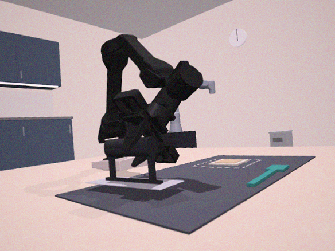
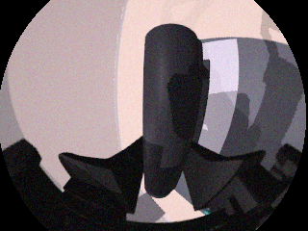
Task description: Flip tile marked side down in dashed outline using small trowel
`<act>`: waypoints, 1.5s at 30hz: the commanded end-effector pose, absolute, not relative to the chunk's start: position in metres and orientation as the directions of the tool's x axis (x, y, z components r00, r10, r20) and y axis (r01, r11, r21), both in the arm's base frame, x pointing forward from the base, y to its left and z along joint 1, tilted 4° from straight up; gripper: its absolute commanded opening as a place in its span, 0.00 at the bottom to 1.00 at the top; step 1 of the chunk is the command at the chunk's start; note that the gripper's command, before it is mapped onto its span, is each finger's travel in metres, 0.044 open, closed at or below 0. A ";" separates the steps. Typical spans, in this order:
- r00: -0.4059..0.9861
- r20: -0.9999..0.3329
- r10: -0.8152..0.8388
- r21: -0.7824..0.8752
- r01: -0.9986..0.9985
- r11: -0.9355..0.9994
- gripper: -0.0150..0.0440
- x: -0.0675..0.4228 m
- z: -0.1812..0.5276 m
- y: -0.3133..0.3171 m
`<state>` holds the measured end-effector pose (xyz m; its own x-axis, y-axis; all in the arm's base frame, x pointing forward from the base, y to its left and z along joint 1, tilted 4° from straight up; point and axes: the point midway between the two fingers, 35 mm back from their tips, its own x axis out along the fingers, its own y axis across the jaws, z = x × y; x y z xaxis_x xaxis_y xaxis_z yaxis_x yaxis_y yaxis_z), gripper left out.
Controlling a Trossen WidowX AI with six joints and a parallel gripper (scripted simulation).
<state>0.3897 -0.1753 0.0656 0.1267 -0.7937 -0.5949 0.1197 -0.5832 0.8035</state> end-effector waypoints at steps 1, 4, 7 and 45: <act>0.125 -0.589 -0.799 0.808 0.117 -0.577 0.25 0.389 0.061 -0.177; 0.125 -0.589 -0.799 0.808 0.117 -0.577 0.25 0.389 0.056 -0.177; 0.125 -0.589 -0.798 0.808 0.118 -0.578 0.25 0.389 0.052 -0.177; 0.126 -0.597 -0.792 0.802 0.118 -0.586 0.76 0.371 0.110 -0.122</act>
